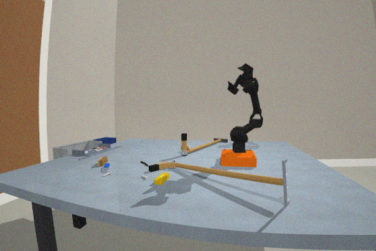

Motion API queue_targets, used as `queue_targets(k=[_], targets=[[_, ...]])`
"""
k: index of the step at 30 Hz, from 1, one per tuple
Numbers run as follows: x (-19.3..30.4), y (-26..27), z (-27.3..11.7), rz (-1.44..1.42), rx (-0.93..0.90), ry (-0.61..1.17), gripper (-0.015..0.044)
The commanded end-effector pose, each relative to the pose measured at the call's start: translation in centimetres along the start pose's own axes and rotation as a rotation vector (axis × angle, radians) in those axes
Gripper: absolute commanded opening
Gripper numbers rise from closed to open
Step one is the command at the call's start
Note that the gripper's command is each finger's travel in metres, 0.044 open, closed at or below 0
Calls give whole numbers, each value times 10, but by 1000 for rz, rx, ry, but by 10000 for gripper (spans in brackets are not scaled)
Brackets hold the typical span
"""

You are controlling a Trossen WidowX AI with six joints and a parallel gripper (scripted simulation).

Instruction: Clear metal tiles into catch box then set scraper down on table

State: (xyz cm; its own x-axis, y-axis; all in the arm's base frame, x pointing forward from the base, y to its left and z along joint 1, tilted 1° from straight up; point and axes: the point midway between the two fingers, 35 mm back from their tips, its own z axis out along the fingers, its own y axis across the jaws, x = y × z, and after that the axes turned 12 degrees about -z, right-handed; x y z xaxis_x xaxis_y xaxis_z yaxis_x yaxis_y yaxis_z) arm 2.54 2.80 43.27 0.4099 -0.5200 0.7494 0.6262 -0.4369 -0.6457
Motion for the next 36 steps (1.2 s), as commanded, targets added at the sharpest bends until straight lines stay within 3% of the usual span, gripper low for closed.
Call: queue_targets(k=[1,28,36], targets=[[10,-8,2,-1,-4,1,440],[56,-46,19,1,-6,2,440],[57,-40,27,80,-94,47,440]])
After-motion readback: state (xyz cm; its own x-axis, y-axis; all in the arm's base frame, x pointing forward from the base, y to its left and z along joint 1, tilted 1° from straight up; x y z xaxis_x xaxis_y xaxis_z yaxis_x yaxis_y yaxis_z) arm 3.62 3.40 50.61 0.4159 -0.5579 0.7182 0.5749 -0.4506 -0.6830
